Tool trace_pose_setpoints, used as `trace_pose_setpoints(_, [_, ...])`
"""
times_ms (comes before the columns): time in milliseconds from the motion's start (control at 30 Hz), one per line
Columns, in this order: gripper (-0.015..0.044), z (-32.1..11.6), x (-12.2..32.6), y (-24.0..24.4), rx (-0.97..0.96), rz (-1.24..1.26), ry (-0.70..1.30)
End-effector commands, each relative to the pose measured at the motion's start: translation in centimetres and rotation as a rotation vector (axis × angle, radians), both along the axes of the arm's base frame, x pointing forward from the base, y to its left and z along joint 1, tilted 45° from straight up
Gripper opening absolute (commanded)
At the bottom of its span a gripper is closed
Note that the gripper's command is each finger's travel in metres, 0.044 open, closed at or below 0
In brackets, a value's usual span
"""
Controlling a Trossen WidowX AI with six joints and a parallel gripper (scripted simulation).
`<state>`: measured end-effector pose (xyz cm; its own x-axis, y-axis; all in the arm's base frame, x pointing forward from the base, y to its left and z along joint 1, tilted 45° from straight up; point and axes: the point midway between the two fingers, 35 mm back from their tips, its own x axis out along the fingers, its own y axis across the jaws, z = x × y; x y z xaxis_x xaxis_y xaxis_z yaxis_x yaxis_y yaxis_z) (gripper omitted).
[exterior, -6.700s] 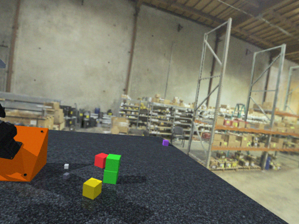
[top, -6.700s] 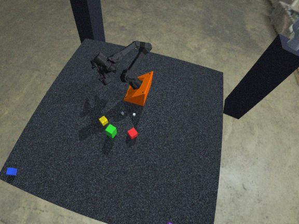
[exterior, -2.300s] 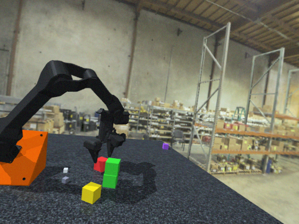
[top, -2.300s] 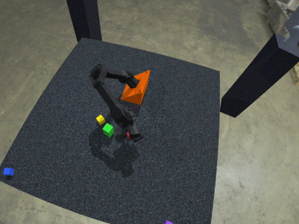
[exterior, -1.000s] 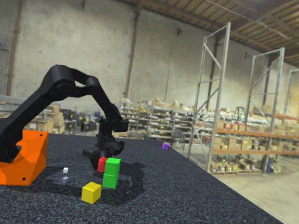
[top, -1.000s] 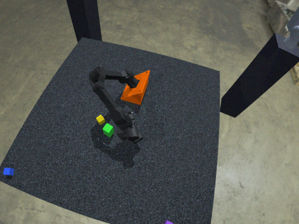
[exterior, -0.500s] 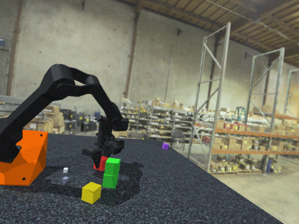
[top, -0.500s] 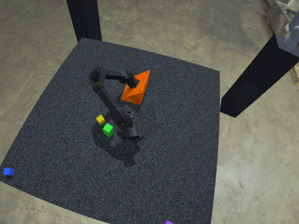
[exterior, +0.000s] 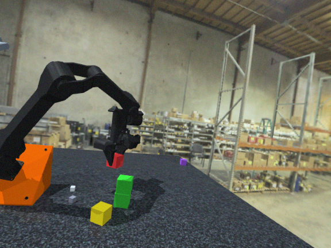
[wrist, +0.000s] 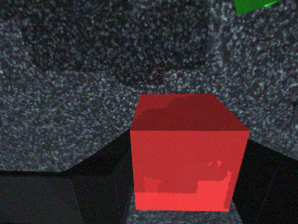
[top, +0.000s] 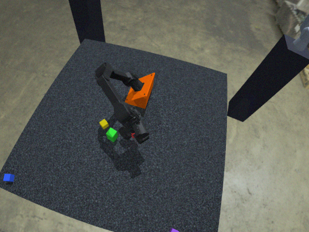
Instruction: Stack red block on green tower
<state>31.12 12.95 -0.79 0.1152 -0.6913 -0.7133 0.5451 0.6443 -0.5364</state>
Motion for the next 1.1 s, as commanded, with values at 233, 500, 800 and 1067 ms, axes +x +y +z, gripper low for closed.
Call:
trace_pose_setpoints(233, [0.0,2.1,-0.3,2.1,0.003,0.002,-0.002])
trace_pose_setpoints(500, [0.0,4.4,1.1,0.6,0.007,-0.005,0.0])
trace_pose_setpoints(800, [0.0,10.0,4.0,-4.8,0.001,-0.005,-0.002])
trace_pose_setpoints(1067, [0.0,10.8,4.2,-5.9,-0.002,-0.006,-0.002])
